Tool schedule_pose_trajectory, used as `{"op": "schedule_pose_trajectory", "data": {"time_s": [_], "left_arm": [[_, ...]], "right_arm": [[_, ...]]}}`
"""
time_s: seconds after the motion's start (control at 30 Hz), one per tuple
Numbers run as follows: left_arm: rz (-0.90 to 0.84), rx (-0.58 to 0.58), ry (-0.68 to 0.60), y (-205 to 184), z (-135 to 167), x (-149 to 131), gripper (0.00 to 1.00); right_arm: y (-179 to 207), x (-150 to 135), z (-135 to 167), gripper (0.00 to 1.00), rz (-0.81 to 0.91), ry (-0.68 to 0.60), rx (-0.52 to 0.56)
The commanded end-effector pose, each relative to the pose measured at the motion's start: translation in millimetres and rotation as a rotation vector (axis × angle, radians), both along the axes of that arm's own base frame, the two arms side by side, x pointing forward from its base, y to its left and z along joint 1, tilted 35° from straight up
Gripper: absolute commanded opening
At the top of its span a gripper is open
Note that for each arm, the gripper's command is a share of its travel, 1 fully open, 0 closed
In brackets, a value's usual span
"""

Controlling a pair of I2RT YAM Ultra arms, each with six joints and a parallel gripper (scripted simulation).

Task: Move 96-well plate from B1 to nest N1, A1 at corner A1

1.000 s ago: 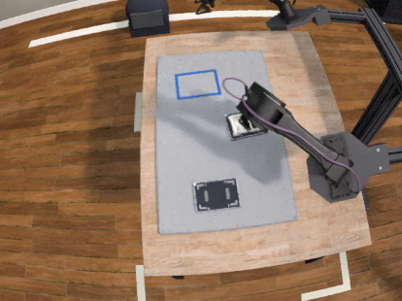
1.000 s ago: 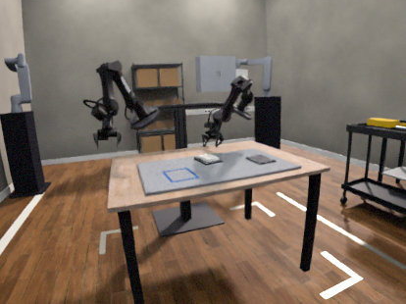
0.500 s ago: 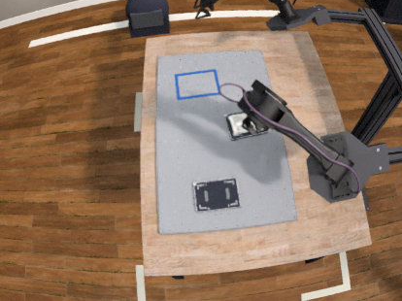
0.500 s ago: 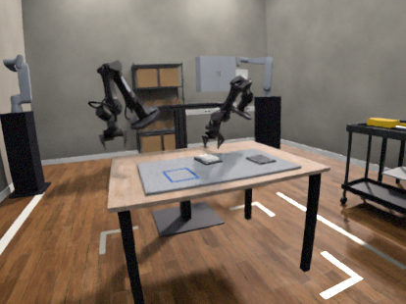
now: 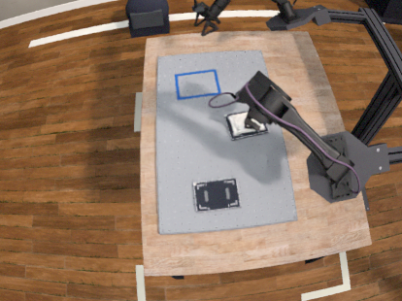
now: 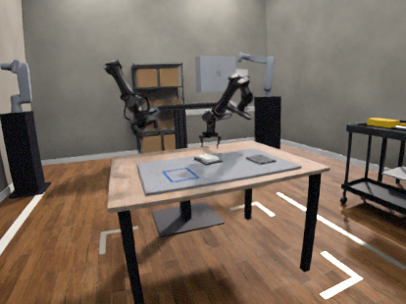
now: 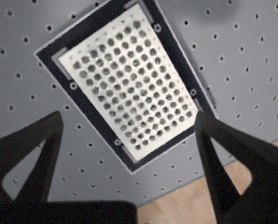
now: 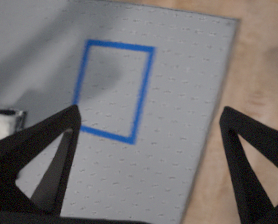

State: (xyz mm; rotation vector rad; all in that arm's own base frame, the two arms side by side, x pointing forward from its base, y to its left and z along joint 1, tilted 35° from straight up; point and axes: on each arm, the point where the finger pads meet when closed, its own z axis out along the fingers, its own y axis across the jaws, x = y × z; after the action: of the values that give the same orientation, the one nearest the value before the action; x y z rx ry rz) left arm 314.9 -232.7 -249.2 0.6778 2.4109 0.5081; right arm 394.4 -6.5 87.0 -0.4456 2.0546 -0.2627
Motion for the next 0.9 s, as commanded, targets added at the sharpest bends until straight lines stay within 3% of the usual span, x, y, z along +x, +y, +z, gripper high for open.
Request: {"op": "schedule_pose_trajectory", "data": {"time_s": [0.0, 0.1, 0.47, 0.63, 0.87], "left_arm": [[0.217, 0.015, 0.049, 1, -4, -9, 1.0], [0.259, 0.014, 0.054, 3, -4, -10, 1.0], [0.563, -0.053, 0.07, -2, -7, -4, 1.0], [0.601, -0.067, 0.07, -6, -7, -2, 1.0], [0.65, -0.094, 0.065, -12, -8, 4, 1.0]], "right_arm": [[32, -21, -14, 1.0, -0.019, 0.058, -0.001], [42, -27, -18, 1.0, -0.013, 0.068, -0.006], [118, -107, -52, 1.0, 0.094, 0.124, -0.103], [131, -128, -57, 1.0, 0.138, 0.12, -0.132], [155, -179, -68, 1.0, 0.274, 0.081, -0.203]]}}
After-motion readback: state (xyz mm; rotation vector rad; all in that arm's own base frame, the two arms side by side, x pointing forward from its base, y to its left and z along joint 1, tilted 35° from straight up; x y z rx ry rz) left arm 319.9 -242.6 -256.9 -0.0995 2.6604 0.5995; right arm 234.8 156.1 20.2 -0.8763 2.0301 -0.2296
